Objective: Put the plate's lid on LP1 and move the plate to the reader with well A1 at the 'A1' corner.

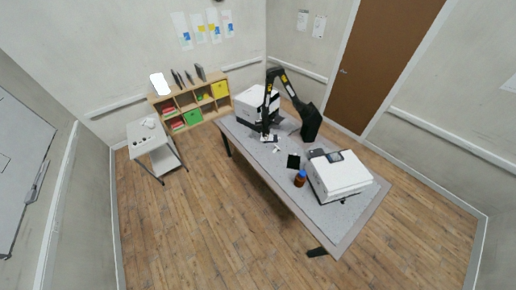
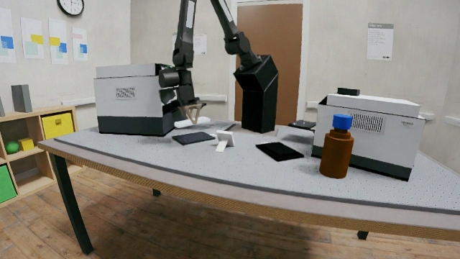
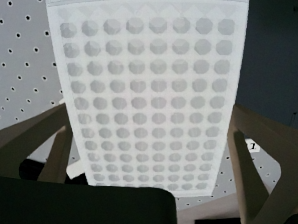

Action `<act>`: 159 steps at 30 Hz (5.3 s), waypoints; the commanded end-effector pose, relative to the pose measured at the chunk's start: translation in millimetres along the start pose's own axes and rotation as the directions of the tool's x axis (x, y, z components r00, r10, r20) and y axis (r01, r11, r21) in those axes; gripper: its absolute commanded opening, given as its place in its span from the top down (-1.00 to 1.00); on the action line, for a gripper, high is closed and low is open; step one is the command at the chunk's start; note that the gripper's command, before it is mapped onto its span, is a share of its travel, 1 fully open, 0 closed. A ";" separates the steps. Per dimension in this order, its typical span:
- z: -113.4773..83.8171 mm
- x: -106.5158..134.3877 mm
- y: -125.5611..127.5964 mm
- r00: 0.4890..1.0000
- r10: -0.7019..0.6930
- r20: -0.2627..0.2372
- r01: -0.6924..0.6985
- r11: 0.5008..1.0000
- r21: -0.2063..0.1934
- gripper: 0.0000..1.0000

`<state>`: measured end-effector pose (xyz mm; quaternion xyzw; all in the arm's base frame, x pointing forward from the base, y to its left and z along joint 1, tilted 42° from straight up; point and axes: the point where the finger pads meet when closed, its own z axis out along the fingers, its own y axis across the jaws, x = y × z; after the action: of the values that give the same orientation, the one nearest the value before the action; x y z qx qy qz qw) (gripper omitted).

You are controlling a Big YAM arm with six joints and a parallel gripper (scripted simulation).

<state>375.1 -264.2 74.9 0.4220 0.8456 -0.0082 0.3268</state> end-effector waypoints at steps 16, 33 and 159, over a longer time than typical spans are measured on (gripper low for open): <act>-24.6 0.4 -39.7 0.974 0.227 0.018 -0.227 0.974 0.016 -0.72; -35.7 10.5 -64.6 0.919 0.393 0.021 -0.393 0.919 0.016 -0.72; -131.9 95.7 -233.4 -0.083 0.993 0.082 -0.995 -0.079 -0.058 -0.72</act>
<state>102.7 -302.8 58.6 0.9062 0.2671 0.2061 0.2549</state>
